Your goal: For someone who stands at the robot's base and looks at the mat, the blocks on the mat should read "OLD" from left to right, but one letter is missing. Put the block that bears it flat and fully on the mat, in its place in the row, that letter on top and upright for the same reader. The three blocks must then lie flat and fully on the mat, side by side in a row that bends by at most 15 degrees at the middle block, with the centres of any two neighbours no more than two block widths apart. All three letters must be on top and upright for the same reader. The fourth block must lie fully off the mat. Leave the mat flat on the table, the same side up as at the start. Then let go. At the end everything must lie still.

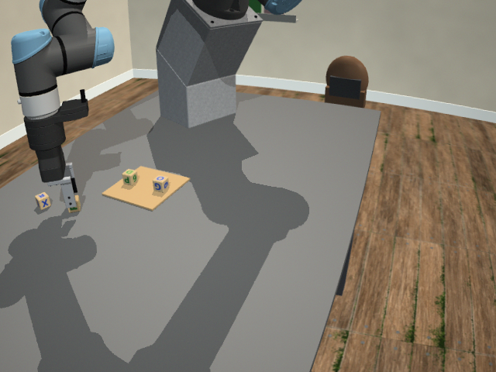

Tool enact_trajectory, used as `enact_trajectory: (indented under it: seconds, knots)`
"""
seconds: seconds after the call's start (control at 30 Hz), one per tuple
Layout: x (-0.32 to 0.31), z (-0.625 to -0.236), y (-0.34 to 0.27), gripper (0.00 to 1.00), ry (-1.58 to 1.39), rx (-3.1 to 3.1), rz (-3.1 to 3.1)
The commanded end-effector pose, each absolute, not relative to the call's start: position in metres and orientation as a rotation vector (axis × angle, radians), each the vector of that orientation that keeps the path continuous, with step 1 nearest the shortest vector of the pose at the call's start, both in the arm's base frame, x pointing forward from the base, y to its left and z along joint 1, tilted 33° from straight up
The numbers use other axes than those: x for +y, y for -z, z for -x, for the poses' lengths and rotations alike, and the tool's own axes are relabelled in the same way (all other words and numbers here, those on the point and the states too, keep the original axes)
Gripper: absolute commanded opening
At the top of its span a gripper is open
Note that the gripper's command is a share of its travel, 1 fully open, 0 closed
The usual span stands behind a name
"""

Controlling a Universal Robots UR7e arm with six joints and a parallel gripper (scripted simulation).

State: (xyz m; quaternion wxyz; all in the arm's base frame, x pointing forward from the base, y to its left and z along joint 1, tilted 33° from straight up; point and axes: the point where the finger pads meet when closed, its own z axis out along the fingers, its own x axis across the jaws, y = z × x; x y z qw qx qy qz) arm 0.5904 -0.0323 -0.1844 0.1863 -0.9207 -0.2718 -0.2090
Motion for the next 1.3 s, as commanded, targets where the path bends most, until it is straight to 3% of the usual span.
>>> enact_trajectory:
  seconds: [0.0,1.27]
  knots:
    - [-0.027,-0.594,0.194,1.00,0.590,-0.766,2.592]
    - [-0.022,-0.597,0.204,1.00,0.589,-0.763,2.592]
